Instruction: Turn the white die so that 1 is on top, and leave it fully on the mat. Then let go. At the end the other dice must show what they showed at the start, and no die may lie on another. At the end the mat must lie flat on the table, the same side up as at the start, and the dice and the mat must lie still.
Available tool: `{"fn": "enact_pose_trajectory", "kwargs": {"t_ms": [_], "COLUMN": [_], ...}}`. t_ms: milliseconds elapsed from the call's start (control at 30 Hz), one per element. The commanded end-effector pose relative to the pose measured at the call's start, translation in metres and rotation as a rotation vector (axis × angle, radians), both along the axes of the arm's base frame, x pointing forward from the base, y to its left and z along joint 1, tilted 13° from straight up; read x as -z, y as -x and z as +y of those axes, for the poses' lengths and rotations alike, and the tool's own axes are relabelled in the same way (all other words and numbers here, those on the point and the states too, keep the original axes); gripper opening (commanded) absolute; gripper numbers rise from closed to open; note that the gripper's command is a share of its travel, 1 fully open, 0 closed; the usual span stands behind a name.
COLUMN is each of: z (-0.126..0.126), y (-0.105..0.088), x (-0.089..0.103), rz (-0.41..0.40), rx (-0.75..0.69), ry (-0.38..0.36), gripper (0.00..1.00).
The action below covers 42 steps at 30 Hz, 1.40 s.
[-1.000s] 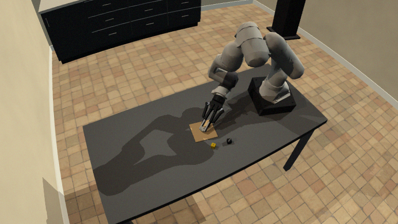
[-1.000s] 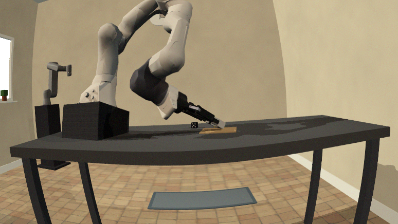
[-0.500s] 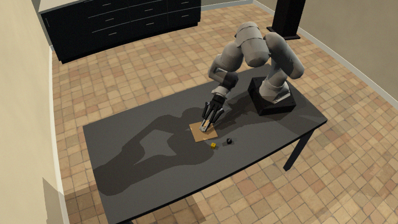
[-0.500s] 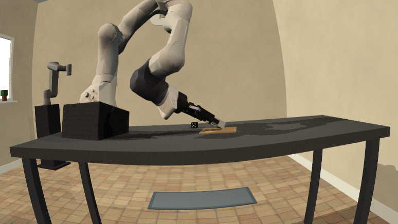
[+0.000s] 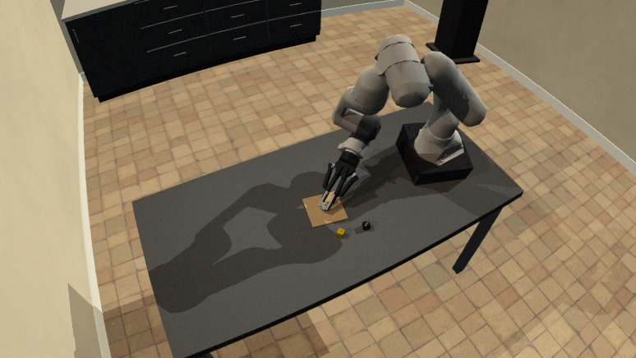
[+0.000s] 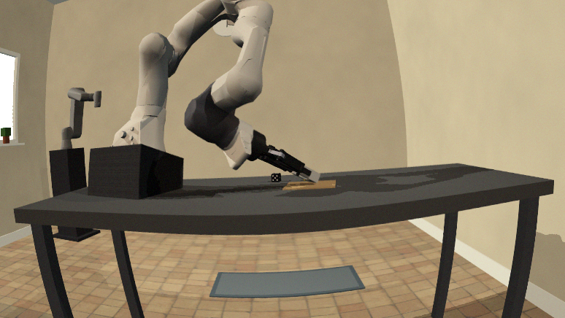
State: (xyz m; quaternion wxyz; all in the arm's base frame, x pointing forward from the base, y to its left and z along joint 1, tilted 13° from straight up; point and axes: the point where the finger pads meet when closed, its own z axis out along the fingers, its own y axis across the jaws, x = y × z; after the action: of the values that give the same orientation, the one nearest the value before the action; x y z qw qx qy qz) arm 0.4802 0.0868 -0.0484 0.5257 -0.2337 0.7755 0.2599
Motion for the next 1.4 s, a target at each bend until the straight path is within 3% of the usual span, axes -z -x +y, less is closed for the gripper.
{"fn": "enact_pose_trajectory", "kwargs": {"t_ms": [0,367,1367], "z": [-0.0002,-0.0002,-0.0002], "y": [-0.0015,-0.0015,-0.0015], "x": [-0.0004,-0.0004,-0.0004], "rz": [-0.007,-0.007,-0.007], "rx": [0.001,0.001,0.001], "ry": [0.002,0.002,0.002], "gripper": [0.17,0.25,0.25]}}
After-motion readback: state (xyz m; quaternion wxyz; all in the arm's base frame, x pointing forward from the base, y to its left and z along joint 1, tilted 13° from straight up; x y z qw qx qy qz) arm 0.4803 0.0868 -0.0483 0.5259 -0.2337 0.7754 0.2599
